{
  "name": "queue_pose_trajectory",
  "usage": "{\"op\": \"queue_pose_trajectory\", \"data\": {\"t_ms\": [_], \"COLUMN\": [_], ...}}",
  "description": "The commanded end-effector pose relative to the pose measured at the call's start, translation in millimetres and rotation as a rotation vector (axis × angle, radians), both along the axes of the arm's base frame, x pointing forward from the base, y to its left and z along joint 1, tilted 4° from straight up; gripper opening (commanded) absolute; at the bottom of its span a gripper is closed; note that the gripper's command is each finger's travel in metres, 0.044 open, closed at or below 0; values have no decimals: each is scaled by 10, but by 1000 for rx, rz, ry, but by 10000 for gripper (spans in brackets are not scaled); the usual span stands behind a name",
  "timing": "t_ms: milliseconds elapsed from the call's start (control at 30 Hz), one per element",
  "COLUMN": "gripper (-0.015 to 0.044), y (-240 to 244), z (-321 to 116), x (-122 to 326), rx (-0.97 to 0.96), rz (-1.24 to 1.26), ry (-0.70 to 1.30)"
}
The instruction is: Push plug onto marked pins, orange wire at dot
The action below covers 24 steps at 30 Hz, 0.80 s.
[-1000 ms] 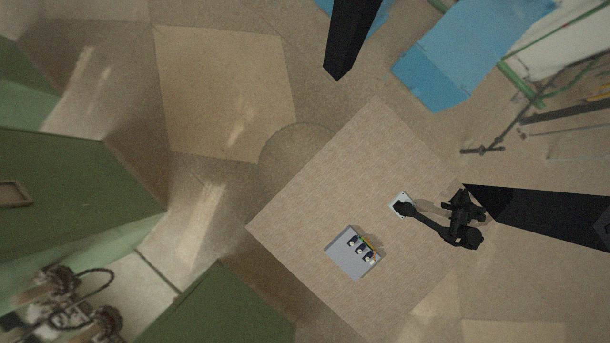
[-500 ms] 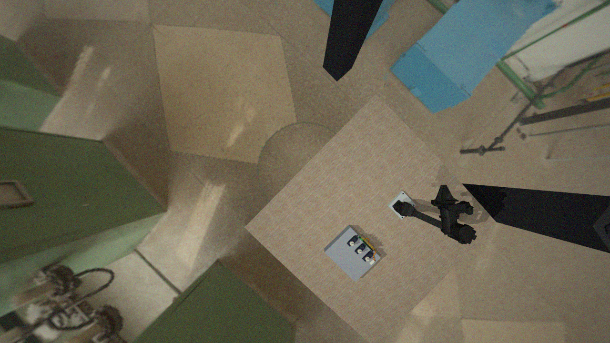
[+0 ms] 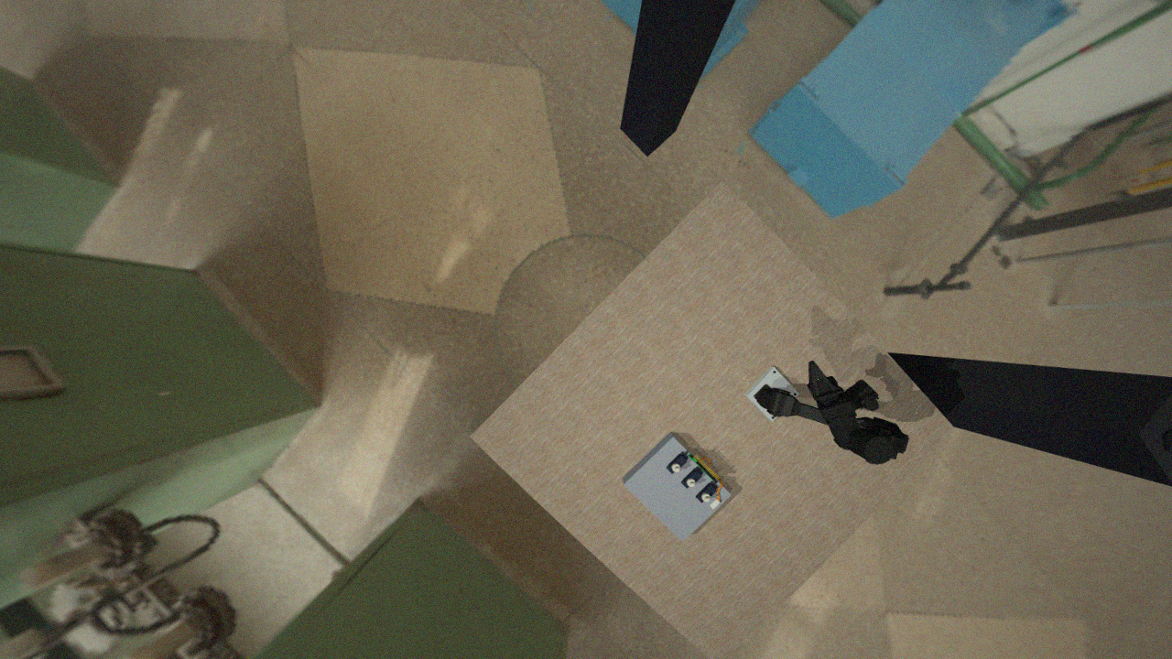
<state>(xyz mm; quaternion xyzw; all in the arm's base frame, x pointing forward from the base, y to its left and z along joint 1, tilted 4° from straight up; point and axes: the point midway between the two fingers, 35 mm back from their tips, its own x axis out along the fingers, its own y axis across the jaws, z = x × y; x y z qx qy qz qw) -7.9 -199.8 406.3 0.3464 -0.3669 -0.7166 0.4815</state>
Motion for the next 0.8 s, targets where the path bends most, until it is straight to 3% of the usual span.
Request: {"op": "queue_pose_trajectory", "data": {"t_ms": [0,767], "gripper": [115,115], "y": [-98,-100], "z": [-52,-249], "x": [266,1471], "rx": [13,-46], "rz": [130,680], "ry": [58,307]}}
